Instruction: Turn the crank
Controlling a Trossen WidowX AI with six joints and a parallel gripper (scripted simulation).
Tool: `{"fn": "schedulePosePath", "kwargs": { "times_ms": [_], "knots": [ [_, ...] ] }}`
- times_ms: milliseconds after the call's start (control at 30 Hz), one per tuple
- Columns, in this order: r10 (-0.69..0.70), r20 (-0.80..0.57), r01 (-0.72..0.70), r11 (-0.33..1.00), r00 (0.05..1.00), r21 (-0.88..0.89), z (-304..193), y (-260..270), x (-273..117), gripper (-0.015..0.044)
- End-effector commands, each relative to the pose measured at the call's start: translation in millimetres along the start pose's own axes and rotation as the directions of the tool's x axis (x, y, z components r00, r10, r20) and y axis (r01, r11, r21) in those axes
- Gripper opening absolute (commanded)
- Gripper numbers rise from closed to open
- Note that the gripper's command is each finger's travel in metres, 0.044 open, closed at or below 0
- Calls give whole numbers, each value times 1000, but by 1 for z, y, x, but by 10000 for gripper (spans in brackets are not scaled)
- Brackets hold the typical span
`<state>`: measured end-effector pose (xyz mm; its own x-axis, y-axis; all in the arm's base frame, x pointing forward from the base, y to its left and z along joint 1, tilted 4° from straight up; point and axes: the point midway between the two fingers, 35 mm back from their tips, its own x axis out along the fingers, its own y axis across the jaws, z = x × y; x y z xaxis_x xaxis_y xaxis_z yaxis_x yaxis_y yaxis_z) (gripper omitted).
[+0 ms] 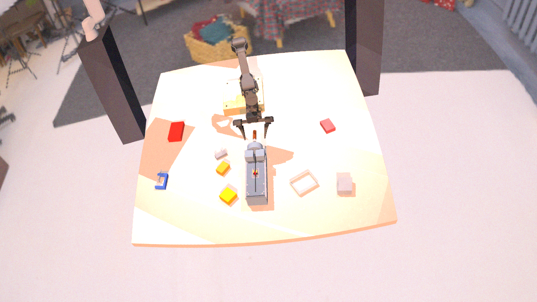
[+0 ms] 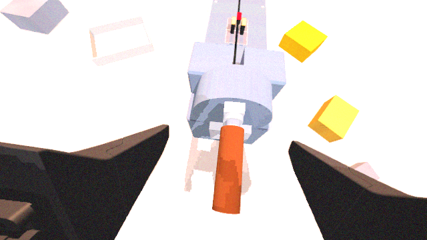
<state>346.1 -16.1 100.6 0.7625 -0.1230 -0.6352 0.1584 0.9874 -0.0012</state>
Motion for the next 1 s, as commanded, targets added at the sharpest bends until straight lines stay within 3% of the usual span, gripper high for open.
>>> {"fn": "schedulePosePath", "kwargs": {
  "times_ms": [0,200,767,967],
  "knots": [
    [-2,-9,2,1000,1000,-3,-8,0,5,440],
    [-2,-10,2,1000,1000,-3,-13,-1,9,440],
    [-2,-10,2,1000,1000,-3,-13,-1,9,0],
    [-2,-10,2,1000,1000,-3,-13,-1,9,0]
  ]
}}
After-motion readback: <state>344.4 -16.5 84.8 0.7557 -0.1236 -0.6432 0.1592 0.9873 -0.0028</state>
